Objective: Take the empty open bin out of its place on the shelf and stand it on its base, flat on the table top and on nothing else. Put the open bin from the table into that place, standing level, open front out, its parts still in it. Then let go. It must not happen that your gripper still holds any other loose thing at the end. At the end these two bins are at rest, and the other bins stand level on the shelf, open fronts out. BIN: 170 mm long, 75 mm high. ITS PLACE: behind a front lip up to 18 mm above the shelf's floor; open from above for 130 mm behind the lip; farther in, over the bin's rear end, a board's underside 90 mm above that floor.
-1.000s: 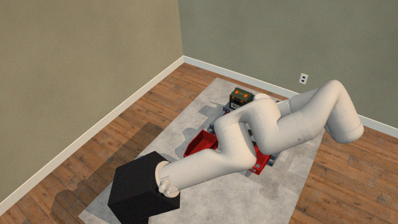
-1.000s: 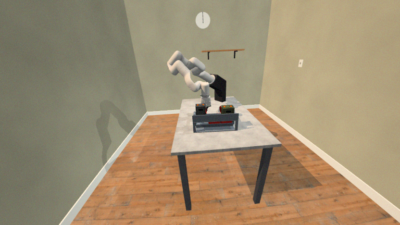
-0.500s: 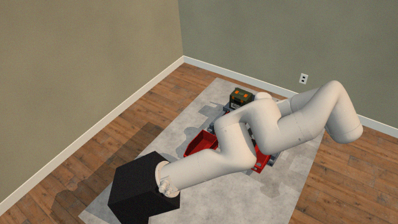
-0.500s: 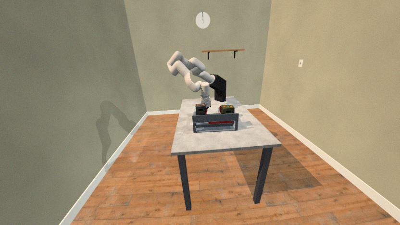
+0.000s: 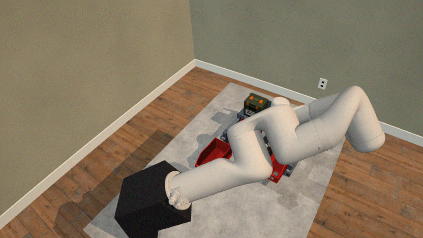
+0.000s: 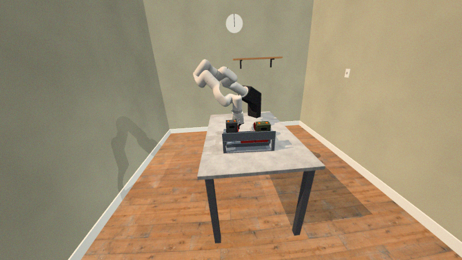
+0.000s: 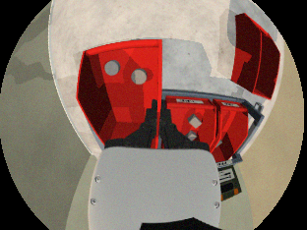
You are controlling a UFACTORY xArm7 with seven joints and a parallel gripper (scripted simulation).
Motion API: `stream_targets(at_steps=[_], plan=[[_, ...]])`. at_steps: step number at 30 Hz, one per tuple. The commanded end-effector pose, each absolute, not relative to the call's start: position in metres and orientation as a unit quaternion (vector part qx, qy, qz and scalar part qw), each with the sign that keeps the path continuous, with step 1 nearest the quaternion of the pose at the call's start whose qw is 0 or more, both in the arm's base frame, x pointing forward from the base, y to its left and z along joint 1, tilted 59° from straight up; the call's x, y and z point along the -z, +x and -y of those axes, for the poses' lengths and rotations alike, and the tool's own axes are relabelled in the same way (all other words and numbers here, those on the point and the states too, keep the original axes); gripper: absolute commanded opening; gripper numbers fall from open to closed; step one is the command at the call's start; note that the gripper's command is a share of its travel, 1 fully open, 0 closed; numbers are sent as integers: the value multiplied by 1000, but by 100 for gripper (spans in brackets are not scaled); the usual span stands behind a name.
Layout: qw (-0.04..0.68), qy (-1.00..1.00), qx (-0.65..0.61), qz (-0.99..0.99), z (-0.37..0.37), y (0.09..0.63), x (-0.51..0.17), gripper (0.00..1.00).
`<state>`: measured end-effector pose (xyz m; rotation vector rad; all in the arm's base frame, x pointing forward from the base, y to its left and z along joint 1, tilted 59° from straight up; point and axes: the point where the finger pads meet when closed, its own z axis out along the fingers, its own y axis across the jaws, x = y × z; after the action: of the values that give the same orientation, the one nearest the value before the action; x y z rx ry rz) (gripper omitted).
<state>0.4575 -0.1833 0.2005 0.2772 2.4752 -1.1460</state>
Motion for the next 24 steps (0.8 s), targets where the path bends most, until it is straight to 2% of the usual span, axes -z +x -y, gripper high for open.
stream_targets(at_steps=[1,24], plan=[[200,98,409,-885,182,459,-202,0],[200,98,409,-885,182,461,-203,0]])
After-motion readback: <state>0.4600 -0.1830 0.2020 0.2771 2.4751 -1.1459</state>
